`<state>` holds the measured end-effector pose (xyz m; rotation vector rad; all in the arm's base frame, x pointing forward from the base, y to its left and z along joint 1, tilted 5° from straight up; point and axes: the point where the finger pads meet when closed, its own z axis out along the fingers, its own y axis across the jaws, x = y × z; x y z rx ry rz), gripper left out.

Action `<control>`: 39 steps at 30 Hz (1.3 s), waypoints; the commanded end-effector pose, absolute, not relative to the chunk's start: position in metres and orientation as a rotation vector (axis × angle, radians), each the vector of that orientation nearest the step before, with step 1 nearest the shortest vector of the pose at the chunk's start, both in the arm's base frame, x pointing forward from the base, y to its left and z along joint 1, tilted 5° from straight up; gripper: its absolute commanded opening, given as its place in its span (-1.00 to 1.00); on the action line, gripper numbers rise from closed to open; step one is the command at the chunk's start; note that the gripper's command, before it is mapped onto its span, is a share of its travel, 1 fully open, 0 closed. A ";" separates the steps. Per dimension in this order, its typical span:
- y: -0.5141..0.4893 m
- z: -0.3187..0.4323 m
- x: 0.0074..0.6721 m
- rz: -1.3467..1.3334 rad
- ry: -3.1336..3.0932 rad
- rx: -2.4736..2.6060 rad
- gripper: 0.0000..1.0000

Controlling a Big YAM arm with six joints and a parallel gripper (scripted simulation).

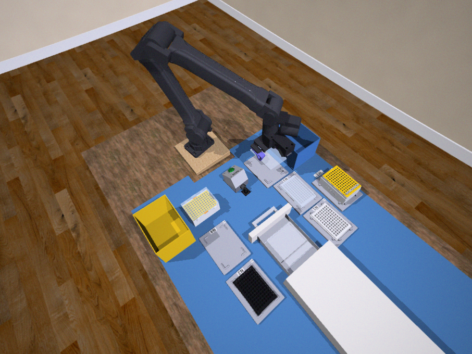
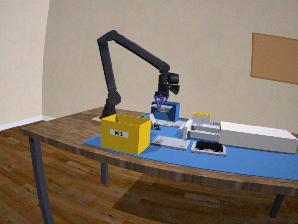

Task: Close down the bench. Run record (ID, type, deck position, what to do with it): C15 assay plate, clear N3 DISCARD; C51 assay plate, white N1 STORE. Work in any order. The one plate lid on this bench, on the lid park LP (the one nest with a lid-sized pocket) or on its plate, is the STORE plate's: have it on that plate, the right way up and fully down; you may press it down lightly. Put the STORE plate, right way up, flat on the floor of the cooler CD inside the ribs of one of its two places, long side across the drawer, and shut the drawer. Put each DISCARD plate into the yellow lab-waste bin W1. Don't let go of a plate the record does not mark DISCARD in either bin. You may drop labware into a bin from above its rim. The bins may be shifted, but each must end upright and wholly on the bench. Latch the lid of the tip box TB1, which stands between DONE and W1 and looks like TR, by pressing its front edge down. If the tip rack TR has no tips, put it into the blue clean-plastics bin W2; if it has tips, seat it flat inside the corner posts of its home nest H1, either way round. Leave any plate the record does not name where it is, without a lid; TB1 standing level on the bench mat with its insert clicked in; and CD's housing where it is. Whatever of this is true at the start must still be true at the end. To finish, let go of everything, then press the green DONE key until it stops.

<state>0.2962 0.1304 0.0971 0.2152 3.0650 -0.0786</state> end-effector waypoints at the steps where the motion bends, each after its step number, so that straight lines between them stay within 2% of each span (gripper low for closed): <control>1: 0.142 0.117 0.308 -0.052 3.033 0.206 -1.00; 13: 0.145 0.144 0.311 -0.028 3.008 0.206 -1.00; 15: 0.145 0.144 0.311 -0.028 3.008 0.206 -1.00; 16: 0.135 0.118 0.293 -0.090 3.072 0.204 -1.00; 21: 0.145 0.152 0.310 -0.027 3.007 0.206 -1.00; 35: 0.138 0.144 0.304 -0.052 3.034 0.212 -1.00; 39: 0.139 0.151 0.328 -0.043 3.019 0.177 -1.00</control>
